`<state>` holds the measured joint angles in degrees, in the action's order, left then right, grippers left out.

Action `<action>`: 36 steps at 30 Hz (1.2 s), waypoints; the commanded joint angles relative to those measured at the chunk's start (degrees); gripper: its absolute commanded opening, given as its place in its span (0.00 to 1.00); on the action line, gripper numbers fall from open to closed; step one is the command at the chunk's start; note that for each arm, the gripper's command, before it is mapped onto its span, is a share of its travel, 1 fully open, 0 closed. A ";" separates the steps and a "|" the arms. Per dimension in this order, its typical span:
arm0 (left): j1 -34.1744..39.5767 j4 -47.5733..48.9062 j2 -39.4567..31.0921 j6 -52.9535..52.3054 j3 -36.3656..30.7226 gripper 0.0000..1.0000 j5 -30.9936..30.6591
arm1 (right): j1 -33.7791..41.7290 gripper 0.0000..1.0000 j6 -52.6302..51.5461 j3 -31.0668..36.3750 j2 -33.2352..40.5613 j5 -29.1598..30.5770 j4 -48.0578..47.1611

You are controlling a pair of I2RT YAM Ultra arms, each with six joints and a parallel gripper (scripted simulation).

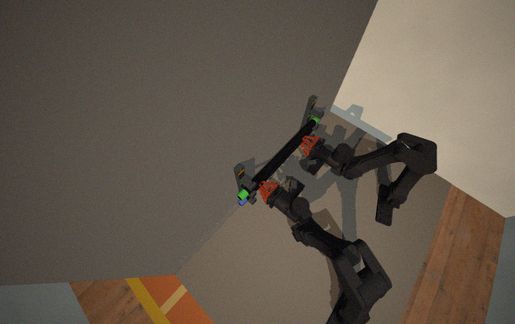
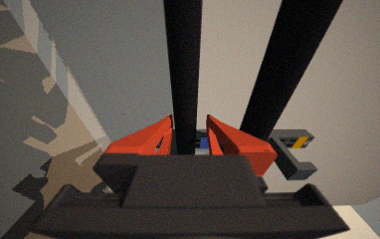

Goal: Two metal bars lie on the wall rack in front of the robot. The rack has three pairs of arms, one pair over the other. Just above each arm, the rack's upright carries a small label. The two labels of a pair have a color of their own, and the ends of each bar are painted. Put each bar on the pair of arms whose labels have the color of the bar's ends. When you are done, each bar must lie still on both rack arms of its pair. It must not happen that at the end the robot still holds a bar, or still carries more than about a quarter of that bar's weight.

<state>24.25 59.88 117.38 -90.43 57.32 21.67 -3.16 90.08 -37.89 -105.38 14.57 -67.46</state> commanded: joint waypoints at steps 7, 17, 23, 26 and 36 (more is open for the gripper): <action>-0.43 0.94 0.42 0.13 -0.27 0.50 -0.51 | -0.68 0.50 -0.12 0.31 -0.19 -0.35 -0.46; -0.43 0.94 0.42 0.13 -0.27 0.65 -0.51 | -0.68 0.66 -0.12 0.31 -0.19 -0.35 -0.46; -0.36 1.06 0.25 0.14 -0.56 0.70 -0.45 | -0.62 0.70 -0.12 0.58 -0.01 -0.29 -0.55; -0.17 1.40 -0.26 0.13 -1.42 0.70 -0.25 | -0.45 0.70 -0.12 1.39 0.54 -0.12 -0.80; 0.50 2.69 -1.95 0.14 -4.40 0.70 0.41 | 0.12 0.70 -0.12 4.18 2.40 0.44 -1.74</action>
<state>24.25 61.25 117.36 -90.50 54.06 21.67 -3.16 90.13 -34.85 -104.84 14.59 -68.31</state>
